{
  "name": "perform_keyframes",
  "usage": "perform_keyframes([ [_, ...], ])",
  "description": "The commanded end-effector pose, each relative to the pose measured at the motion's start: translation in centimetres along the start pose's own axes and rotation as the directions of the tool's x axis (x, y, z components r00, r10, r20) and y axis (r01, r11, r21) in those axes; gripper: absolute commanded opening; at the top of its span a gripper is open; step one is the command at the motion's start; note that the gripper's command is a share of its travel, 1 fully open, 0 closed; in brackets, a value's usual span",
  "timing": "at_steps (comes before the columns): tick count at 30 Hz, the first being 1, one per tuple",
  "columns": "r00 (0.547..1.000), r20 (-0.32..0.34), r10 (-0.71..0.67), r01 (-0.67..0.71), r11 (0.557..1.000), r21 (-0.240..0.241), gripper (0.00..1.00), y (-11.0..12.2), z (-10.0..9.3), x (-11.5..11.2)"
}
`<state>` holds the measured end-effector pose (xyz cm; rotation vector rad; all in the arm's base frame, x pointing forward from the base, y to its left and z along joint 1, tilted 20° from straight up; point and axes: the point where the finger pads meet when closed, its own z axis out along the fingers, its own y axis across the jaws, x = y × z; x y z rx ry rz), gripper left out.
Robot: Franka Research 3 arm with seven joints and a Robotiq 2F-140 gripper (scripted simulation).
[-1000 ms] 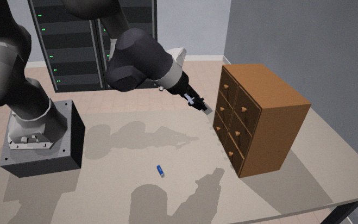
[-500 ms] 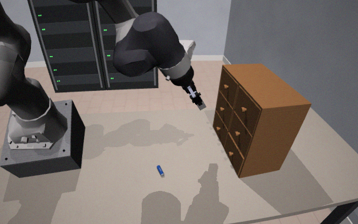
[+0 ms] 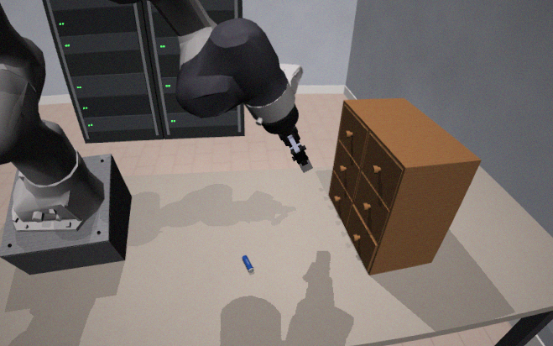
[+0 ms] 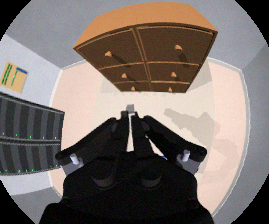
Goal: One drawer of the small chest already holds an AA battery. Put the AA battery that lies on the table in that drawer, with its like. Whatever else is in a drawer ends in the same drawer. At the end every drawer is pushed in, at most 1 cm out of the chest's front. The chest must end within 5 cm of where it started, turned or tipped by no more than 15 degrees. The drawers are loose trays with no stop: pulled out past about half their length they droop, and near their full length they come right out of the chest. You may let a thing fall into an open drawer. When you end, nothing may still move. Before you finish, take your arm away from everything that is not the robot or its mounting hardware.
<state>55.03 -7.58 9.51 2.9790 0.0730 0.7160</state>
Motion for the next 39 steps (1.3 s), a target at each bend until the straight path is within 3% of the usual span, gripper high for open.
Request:
perform_keyframes([
  [1, 1.0, 0.017, 0.01, -0.01, 1.0, -0.005, 0.0, -0.17, -0.15, -0.1],
  [39, 0.999, 0.034, 0.01, -0.01, 1.0, -0.004, 0.0, -0.28, -0.37, -0.21],
])
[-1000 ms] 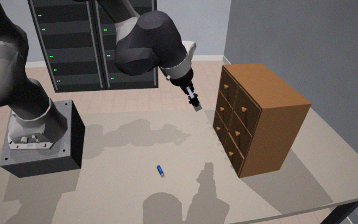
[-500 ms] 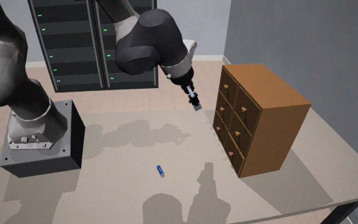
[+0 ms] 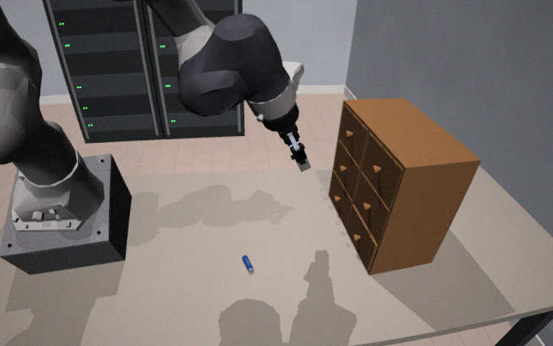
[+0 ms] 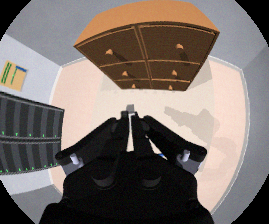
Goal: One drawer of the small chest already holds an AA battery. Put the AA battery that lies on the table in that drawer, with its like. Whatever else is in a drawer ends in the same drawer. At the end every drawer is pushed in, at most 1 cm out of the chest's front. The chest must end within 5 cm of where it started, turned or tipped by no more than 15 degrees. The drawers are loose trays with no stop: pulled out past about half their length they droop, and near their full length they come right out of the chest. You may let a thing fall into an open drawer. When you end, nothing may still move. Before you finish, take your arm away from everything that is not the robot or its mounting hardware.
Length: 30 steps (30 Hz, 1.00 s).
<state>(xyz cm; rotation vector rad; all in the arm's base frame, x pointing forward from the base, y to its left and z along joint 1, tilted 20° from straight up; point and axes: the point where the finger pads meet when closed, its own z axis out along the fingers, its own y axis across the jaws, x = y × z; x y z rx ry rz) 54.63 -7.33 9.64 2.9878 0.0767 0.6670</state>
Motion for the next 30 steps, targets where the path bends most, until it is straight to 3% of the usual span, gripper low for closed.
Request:
perform_keyframes([
  [1, 1.0, 0.002, 0.014, -0.014, 1.0, -0.003, 0.0, -0.03, -0.06, 0.07],
  [30, 0.999, 0.029, 0.014, -0.014, 1.0, -0.005, 0.0, -0.16, -0.45, -0.16],
])
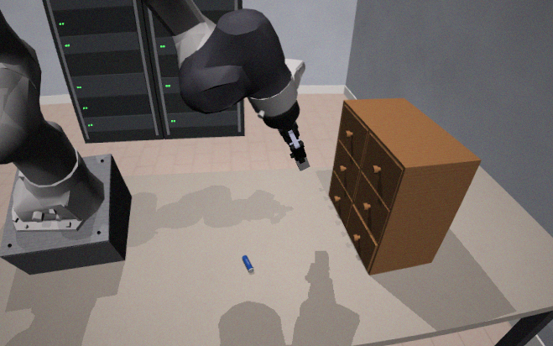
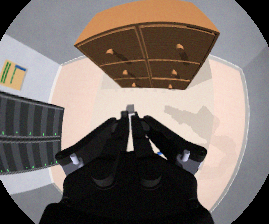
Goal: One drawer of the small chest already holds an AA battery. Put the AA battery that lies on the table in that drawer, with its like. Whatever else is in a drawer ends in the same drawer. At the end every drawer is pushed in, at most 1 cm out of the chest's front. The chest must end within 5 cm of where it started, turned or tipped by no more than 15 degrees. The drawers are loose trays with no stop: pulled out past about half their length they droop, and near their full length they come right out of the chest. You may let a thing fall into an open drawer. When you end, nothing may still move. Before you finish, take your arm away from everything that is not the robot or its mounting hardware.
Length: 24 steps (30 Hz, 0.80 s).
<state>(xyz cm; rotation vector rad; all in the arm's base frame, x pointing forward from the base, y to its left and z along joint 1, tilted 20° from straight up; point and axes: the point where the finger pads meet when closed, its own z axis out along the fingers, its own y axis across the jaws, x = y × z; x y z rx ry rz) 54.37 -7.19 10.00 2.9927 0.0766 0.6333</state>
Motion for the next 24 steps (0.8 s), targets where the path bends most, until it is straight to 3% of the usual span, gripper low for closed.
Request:
perform_keyframes([
  [1, 1.0, 0.007, 0.015, -0.015, 1.0, -0.003, 0.0, -0.04, -0.01, -0.1],
  [17, 1.0, 0.007, 0.015, -0.015, 1.0, -0.003, 0.0, -0.04, -0.01, -0.1],
  [18, 0.998, 0.057, 0.016, -0.015, 1.0, -0.012, 0.0, -0.13, -0.86, -0.61],
  [24, 0.998, 0.057, 0.016, -0.015, 1.0, -0.012, 0.0, -0.13, -0.86, -0.61],
])
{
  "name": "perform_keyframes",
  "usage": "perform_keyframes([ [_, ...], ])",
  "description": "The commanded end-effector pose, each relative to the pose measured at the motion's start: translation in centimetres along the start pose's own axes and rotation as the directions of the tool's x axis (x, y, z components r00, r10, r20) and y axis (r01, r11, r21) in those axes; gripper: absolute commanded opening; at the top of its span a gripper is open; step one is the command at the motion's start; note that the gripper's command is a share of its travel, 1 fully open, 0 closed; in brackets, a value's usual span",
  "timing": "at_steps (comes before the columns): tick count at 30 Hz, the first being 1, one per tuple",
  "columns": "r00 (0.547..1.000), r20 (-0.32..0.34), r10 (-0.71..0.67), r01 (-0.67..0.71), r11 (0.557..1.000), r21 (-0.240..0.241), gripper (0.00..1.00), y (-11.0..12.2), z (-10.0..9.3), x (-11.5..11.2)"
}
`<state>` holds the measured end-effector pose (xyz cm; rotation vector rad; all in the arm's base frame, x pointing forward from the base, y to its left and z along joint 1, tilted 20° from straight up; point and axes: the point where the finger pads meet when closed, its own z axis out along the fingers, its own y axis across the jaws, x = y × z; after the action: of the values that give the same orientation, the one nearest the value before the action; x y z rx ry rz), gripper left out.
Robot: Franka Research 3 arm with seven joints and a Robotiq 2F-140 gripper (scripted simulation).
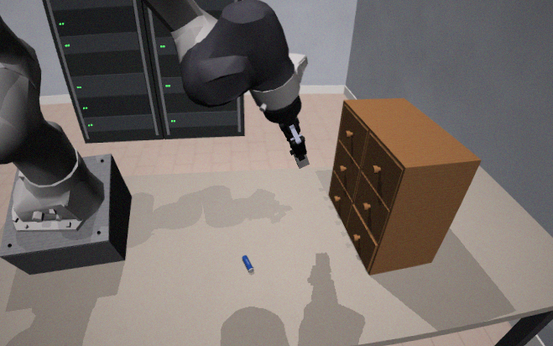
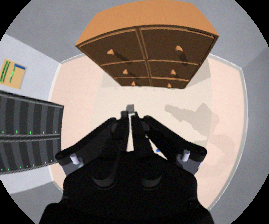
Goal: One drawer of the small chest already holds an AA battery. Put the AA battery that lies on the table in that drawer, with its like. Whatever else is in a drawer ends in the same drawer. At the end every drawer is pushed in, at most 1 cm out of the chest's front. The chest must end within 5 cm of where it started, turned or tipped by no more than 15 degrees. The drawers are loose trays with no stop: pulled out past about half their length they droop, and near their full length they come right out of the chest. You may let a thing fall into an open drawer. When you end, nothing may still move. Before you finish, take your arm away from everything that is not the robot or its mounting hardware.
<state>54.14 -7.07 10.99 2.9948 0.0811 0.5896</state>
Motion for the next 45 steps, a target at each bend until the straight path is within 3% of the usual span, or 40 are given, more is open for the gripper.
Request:
perform_keyframes([
  [1, 0.999, 0.029, 0.021, -0.021, 1.0, -0.006, 0.0, -0.1, 0.2, -0.8],
  [20, 0.999, 0.029, 0.021, -0.021, 1.0, -0.006, 0.0, -0.1, 0.2, -0.8],
  [21, 0.997, 0.079, 0.024, -0.022, 1.0, -0.021, 0.0, 0.0, -0.8, -1.4],
  [42, 0.997, 0.079, 0.024, -0.022, 1.0, -0.021, 0.0, 0.0, -0.8, -1.4],
  [43, 0.992, 0.124, 0.028, -0.023, 0.999, -0.041, 0.0, 0.3, -1.8, -2.0],
  [45, 0.992, 0.124, 0.028, -0.023, 0.999, -0.041, 0.0, 0.3, -1.8, -2.0],
])
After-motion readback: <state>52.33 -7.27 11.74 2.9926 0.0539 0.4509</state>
